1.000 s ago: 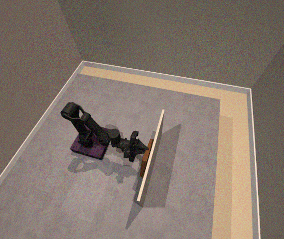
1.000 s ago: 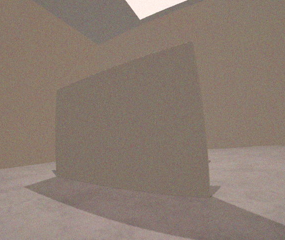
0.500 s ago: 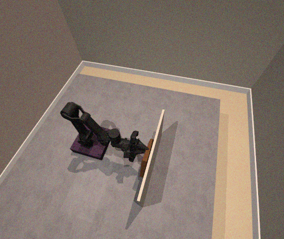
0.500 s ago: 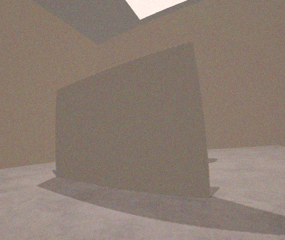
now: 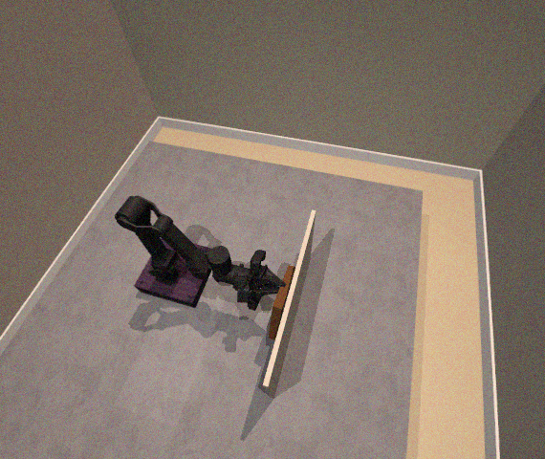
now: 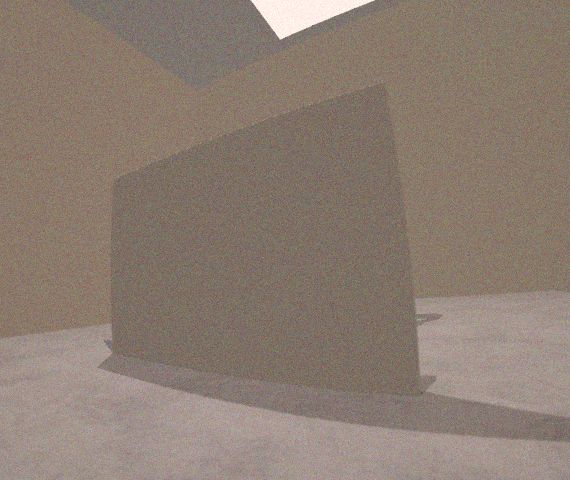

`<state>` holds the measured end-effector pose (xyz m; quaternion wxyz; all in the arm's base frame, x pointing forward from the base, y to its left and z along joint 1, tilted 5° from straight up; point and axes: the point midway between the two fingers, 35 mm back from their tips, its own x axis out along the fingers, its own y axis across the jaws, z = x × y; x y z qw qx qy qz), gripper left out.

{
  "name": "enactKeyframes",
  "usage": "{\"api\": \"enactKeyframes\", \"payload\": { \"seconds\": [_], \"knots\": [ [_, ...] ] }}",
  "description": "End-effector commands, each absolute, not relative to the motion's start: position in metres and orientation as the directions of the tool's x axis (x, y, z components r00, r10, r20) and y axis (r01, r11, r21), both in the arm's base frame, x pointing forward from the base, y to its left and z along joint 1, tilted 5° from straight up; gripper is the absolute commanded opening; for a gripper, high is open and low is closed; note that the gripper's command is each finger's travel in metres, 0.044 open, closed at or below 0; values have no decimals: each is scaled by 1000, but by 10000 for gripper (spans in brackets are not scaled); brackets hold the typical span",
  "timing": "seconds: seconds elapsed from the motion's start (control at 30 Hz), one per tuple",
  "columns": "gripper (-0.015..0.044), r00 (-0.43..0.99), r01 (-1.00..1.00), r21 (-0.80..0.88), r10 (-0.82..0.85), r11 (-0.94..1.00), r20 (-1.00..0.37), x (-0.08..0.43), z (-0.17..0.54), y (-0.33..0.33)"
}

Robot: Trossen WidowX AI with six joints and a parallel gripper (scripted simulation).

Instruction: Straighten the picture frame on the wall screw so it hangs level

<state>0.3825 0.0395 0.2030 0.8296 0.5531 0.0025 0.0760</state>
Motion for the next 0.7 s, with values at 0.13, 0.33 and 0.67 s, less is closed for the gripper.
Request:
{"api": "enactKeyframes", "payload": {
  "seconds": [0.13, 0.33, 0.67],
  "knots": [
    [0, 987, -134, 916, 132, 378, 91, 383, 206, 40],
    [0, 987, -134, 916, 132, 378, 91, 383, 206, 39],
    [0, 987, -134, 916, 132, 378, 91, 383, 207, 39]
  ]
}}
